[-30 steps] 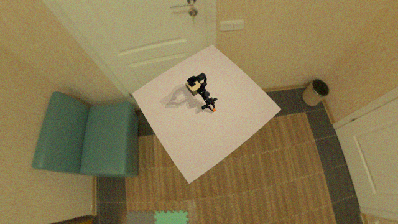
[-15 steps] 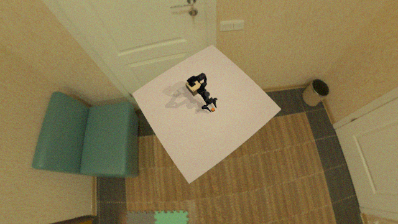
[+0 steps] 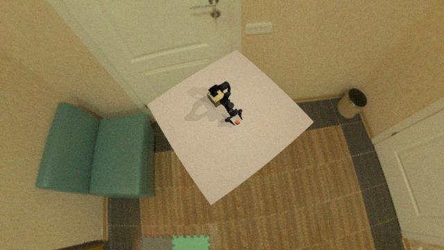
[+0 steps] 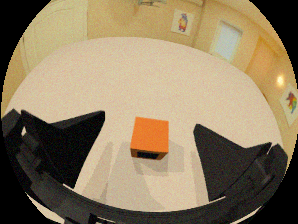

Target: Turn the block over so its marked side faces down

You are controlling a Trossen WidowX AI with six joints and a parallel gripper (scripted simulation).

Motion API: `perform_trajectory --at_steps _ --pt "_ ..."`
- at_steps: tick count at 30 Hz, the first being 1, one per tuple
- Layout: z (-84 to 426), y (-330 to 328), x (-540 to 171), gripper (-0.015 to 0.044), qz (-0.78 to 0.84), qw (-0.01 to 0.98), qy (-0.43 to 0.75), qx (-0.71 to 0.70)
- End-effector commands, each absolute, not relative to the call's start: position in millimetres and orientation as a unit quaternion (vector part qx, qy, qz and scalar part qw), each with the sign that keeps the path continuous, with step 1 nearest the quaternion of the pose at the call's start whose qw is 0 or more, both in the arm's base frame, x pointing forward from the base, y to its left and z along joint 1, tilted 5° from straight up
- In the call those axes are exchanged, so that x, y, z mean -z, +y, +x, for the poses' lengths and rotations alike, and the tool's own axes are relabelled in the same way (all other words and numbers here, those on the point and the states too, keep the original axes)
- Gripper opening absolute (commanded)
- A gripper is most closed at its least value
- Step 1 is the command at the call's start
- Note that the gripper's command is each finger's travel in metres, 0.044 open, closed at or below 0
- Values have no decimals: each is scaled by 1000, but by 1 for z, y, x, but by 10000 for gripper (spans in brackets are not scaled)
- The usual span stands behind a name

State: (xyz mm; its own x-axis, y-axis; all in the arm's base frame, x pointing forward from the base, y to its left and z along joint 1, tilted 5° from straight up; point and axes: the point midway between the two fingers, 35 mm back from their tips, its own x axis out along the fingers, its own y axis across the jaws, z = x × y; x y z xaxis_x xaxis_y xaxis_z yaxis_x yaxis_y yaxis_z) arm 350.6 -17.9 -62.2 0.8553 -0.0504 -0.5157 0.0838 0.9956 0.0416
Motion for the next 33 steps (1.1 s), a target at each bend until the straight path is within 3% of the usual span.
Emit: perform_trajectory --at_steps 1,19,33 --pt "350 -18 62 440 33 963 266 37" --pt "351 -18 62 440 33 962 269 37" --pt "355 -21 1 440 38 899 436 29"
